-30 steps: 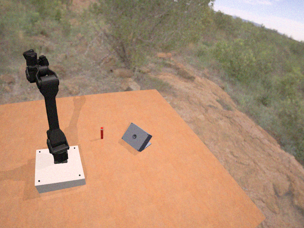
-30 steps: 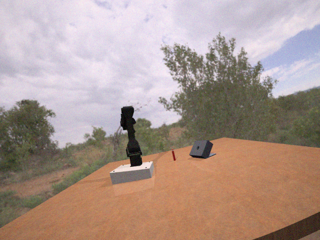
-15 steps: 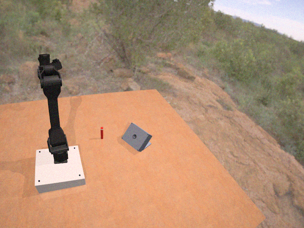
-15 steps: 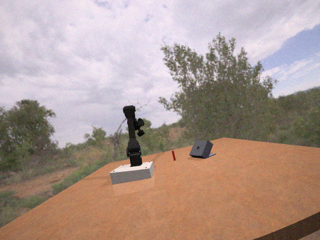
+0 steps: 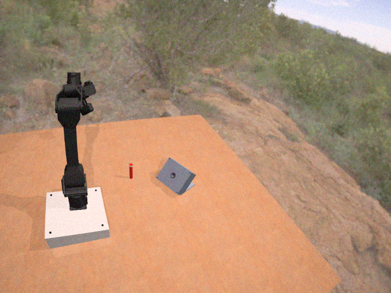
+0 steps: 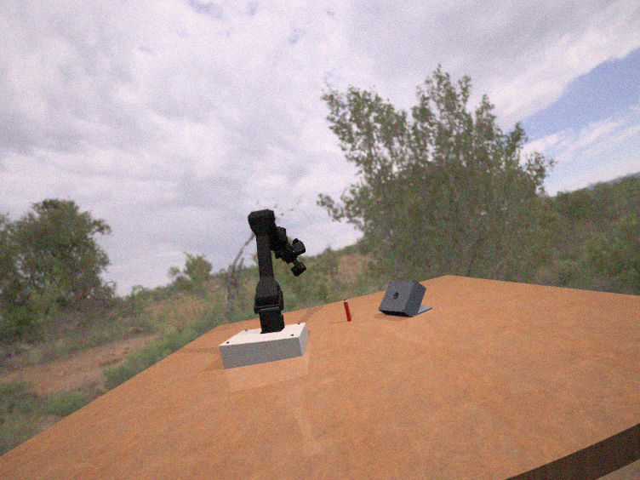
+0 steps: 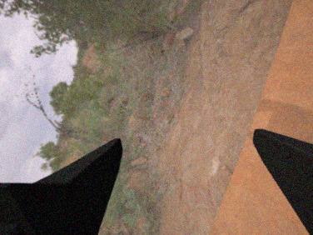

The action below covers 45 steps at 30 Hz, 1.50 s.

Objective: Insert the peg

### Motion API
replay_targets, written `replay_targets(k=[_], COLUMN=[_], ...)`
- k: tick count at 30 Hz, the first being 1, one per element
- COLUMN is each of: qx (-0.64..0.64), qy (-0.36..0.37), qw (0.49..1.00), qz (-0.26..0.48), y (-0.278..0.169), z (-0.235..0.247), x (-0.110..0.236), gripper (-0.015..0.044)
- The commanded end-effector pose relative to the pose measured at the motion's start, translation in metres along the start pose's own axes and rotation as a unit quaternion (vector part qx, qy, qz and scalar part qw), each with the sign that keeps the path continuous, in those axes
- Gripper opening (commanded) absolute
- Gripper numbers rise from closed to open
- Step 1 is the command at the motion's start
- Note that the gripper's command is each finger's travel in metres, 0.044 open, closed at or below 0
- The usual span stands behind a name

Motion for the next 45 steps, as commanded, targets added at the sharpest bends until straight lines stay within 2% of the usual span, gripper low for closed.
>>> replay_targets(k=[1,22,45], qx=[0.006,-0.026,-0.111], qy=[-0.028,-0.197,-0.358], qw=[1.0,0.979,0.921], qz=[0.005,0.05,0.106], y=[0.01,0.049,0.072], z=[-0.02,-0.135,-0.243], x=[-0.001,0.013,0.071], gripper=[0.044,0.044,0.044])
Point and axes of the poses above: the point midway between the two fingers, 35 mm back from their tips, its own x axis back along the fingers, its own z axis across the jaws, y = z × x, the point moved 3 cm from there along x, back along the fingers, and after that the axes turned 15 degrees about x, right-handed, at the moved point
